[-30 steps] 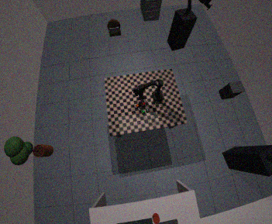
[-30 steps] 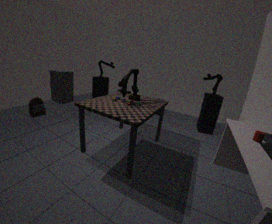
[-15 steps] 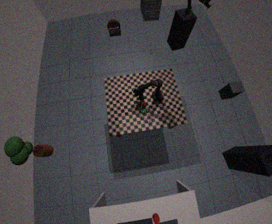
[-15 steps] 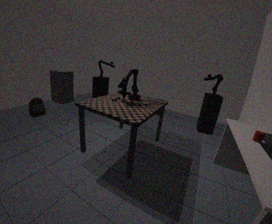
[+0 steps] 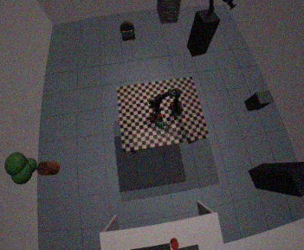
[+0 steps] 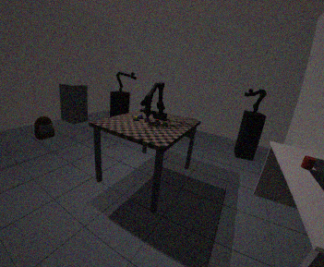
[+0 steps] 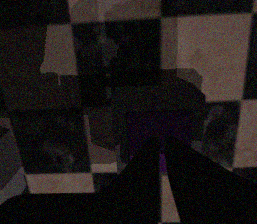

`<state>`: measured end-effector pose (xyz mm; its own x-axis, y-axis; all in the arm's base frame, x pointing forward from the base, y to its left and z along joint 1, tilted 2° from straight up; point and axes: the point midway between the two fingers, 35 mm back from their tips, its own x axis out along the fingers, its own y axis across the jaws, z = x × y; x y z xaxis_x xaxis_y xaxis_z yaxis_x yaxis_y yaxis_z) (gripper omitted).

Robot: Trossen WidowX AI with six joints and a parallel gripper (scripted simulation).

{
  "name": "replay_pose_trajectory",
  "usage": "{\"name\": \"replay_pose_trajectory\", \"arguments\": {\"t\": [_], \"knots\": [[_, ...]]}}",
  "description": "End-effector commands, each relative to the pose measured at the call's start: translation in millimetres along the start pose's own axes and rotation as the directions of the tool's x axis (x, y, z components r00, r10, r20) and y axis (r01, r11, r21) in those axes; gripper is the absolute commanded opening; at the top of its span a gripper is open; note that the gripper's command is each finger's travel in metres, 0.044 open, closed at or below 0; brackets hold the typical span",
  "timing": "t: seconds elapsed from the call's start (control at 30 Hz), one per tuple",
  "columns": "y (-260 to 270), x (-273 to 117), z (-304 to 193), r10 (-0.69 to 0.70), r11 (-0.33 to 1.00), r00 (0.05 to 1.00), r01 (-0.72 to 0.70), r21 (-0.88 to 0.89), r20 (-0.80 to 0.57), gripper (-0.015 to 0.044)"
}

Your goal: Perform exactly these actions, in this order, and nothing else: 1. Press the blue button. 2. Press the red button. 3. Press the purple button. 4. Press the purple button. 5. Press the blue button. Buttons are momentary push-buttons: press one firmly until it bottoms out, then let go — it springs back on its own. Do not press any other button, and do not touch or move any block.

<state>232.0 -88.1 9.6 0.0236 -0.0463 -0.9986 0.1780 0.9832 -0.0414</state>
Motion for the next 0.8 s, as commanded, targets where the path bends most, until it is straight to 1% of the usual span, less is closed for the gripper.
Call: {"name": "replay_pose_trajectory", "arguments": {"t": [0.0,0.4,0.5,0.67,0.7,0.77], "knots": [[0.1,0.9,-0.7,0.001,1.000,1.000,-0.001,-0.005,-0.003,0.0020],[0.0,-2.2,0.0,0.000,1.000,1.000,0.000,0.000,0.000,0.0020],[0.1,-29.0,-0.2,0.001,1.000,1.000,-0.001,-0.004,-0.002,0.0020],[0.0,-34.0,-0.1,0.001,1.000,1.000,-0.001,-0.005,-0.002,0.0020],[-0.1,-41.5,0.8,0.001,1.000,1.000,-0.001,-0.005,-0.002,0.0020],[-0.2,-70.1,1.7,0.001,1.000,1.000,-0.001,-0.005,-0.002,0.0020]]}}
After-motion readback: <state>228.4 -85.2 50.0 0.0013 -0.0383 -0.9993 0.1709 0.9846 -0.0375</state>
